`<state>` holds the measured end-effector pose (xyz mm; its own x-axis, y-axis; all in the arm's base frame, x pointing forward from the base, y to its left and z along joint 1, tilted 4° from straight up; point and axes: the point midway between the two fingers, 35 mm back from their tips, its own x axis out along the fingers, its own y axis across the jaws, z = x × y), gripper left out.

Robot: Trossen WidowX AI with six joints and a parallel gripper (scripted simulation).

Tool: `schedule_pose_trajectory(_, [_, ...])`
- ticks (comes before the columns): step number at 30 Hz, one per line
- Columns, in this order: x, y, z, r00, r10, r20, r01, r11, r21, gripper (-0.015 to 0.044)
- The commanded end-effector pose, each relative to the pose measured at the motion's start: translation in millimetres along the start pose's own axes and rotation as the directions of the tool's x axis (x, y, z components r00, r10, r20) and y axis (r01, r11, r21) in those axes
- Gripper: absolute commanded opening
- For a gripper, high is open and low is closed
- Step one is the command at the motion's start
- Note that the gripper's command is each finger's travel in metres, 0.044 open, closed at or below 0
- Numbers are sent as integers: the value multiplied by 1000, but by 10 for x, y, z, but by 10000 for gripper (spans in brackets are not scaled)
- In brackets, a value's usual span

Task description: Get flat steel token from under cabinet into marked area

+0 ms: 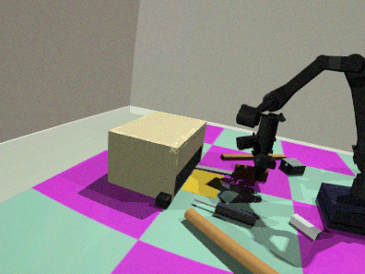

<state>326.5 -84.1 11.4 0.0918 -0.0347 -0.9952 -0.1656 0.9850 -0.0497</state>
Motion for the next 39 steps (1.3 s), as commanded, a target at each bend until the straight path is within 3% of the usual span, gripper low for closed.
schedule_pose_trajectory(1, [8, -2, -63, 1000, 2, 0, -2, 1000, -5, 0])
schedule_pose_trajectory(39, [14, -27, -538, 1000, 1, -4, -1, 1000, -5, 0])
